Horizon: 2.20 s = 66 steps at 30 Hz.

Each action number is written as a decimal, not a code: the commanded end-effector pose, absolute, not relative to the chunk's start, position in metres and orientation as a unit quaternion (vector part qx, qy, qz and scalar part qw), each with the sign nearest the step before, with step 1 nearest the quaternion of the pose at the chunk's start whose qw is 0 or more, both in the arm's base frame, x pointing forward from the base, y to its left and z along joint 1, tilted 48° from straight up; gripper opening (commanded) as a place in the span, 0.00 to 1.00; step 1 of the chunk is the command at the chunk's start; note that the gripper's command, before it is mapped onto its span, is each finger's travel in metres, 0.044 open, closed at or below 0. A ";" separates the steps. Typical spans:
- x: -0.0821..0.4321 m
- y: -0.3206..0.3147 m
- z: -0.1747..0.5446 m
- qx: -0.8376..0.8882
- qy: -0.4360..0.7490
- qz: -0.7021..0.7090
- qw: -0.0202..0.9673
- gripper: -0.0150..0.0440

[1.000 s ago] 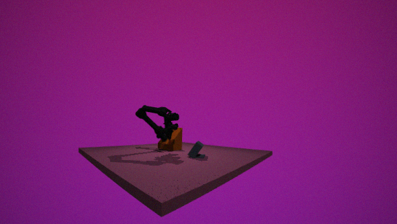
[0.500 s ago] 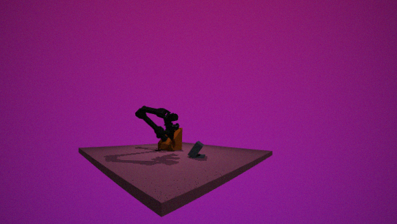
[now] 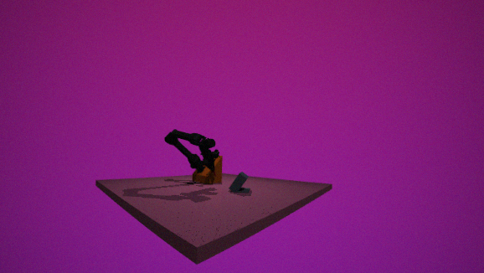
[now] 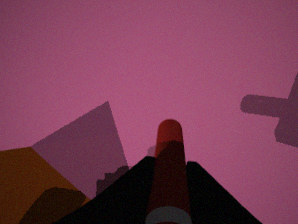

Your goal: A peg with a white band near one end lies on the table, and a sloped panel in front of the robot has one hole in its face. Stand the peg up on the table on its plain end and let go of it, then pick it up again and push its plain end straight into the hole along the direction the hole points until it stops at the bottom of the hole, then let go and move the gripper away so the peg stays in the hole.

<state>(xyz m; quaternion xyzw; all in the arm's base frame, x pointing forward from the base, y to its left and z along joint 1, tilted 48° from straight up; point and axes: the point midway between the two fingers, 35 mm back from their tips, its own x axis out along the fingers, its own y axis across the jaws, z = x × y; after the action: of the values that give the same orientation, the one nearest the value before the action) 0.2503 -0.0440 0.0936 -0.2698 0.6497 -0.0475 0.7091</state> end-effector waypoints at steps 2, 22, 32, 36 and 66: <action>0.259 -0.044 0.093 -0.266 0.634 -0.030 0.726 0.25; 0.290 -0.047 0.099 -0.268 0.563 0.021 0.782 0.25; 0.305 -0.050 0.107 -0.279 0.520 0.041 0.806 0.25; 0.311 -0.051 0.111 -0.285 0.502 0.048 0.815 0.25; 0.347 -0.061 0.119 -0.320 0.423 0.070 0.845 0.25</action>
<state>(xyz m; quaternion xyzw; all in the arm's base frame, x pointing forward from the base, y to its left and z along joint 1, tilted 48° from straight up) 0.3419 -0.0608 0.1214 -0.3175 0.4270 0.0672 0.8440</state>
